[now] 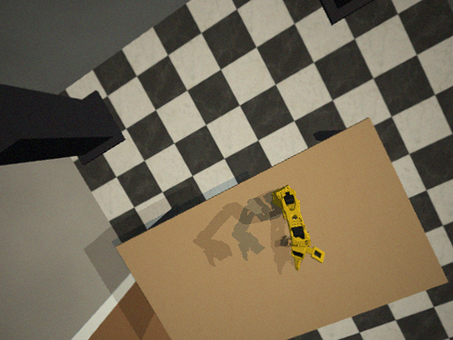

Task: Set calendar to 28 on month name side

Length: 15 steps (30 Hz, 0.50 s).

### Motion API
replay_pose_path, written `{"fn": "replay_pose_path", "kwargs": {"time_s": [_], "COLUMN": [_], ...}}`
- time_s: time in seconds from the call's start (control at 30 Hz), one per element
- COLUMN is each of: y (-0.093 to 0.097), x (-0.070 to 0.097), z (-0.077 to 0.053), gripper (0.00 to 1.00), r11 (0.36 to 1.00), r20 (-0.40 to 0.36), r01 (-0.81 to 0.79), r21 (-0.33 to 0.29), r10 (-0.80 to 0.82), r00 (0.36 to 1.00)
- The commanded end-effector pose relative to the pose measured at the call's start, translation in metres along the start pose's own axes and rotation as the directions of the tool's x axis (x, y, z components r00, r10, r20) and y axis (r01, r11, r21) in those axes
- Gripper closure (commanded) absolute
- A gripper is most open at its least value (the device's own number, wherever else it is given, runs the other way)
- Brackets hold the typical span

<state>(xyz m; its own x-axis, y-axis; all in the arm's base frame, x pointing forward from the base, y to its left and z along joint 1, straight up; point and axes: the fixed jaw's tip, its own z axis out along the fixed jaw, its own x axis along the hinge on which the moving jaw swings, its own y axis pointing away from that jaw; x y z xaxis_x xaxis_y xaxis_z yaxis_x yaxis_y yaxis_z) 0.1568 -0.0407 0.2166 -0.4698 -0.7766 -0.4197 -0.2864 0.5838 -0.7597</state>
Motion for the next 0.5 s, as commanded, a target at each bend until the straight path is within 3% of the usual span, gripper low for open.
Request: {"fn": "replay_pose_path", "kwargs": {"time_s": [0.0, 0.03, 0.1, 0.13, 0.2, 0.33, 0.47], "y": [0.02, 0.026, 0.026, 0.039, 0.044, 0.061, 0.071], "x": [0.004, 0.005, 0.005, 0.008, 0.009, 0.013, 0.019], "z": [0.018, 0.023, 0.023, 0.035, 0.039, 0.057, 0.065], "gripper": [0.65, 0.65, 0.65, 0.65, 0.65, 0.65, 0.65], "r11": [0.98, 0.969, 0.969, 0.926, 0.904, 0.817, 0.772], "r20": [-0.047, -0.058, -0.058, -0.081, -0.085, -0.104, -0.128], "r01": [0.073, 0.089, 0.089, 0.127, 0.143, 0.164, 0.144], "r21": [-0.185, -0.232, -0.232, -0.354, -0.402, -0.553, -0.619], "r10": [-0.083, -0.105, -0.105, -0.166, -0.192, -0.264, -0.28], "r00": [0.995, 0.993, 0.993, 0.983, 0.978, 0.959, 0.951]}}
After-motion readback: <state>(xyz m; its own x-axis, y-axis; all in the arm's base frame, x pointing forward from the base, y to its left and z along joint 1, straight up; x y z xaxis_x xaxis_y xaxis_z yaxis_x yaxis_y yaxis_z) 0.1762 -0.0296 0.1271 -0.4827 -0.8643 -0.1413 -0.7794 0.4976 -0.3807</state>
